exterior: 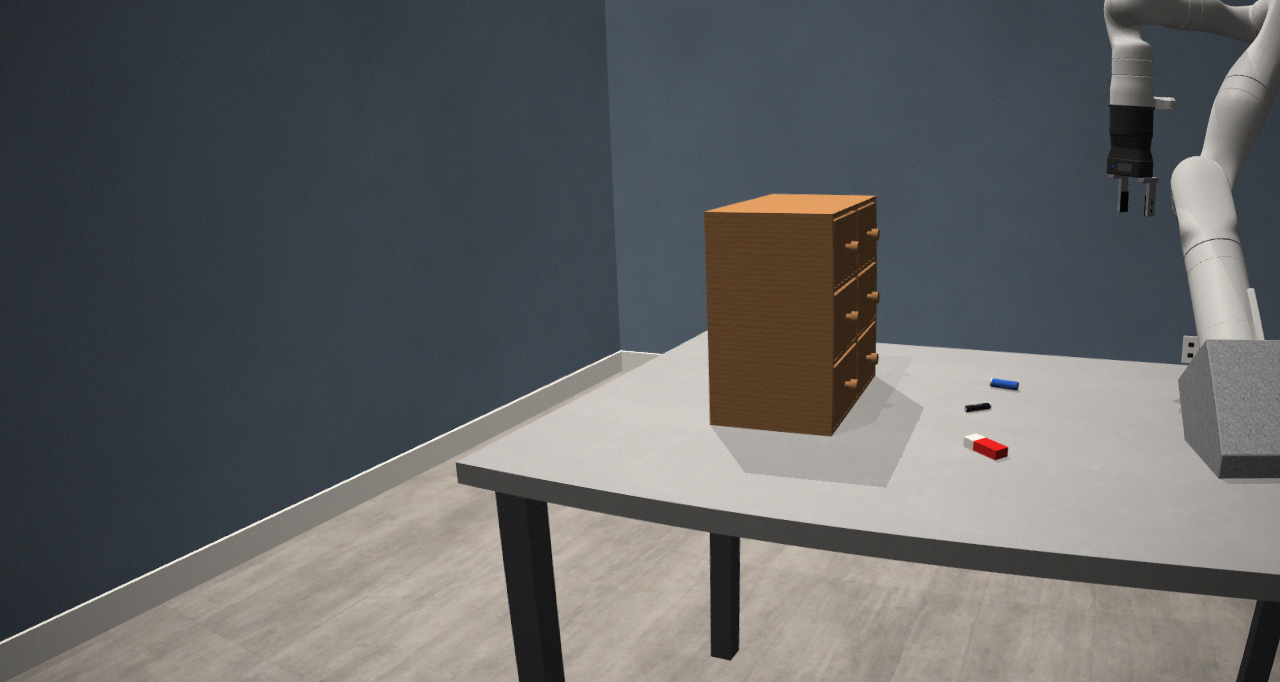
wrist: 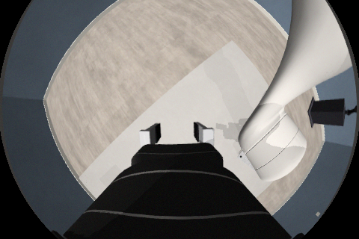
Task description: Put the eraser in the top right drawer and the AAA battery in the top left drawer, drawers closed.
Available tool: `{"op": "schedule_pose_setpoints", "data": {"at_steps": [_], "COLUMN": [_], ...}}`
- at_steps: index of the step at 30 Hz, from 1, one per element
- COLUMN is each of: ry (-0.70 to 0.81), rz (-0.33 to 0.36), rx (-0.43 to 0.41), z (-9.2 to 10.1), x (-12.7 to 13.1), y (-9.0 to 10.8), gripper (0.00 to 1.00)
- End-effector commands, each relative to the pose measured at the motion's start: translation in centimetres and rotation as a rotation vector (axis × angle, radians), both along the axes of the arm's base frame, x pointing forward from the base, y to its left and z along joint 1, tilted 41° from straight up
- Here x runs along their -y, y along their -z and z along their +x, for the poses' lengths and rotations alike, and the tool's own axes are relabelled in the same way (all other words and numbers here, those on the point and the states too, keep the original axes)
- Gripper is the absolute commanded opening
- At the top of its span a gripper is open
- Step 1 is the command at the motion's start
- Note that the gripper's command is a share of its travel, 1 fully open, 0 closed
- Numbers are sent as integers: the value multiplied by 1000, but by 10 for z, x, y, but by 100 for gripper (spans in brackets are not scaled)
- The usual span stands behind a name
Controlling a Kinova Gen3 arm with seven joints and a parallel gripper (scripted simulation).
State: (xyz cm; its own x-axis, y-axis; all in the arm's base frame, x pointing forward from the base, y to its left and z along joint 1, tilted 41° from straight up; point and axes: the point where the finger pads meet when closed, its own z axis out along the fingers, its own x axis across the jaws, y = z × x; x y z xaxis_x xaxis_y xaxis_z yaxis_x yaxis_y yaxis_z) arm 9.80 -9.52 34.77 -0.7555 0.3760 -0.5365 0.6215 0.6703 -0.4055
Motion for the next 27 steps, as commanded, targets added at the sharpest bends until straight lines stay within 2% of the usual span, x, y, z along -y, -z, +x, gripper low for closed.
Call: {"op": "schedule_pose_setpoints", "data": {"at_steps": [1,20,27], "ry": [0,-1,-24], "rz": [0,-1,-22], "rx": [1,0,-28], "z": [0,1,11], "x": [0,0,-6], "y": [0,0,-7], "gripper": [100,100,100]}}
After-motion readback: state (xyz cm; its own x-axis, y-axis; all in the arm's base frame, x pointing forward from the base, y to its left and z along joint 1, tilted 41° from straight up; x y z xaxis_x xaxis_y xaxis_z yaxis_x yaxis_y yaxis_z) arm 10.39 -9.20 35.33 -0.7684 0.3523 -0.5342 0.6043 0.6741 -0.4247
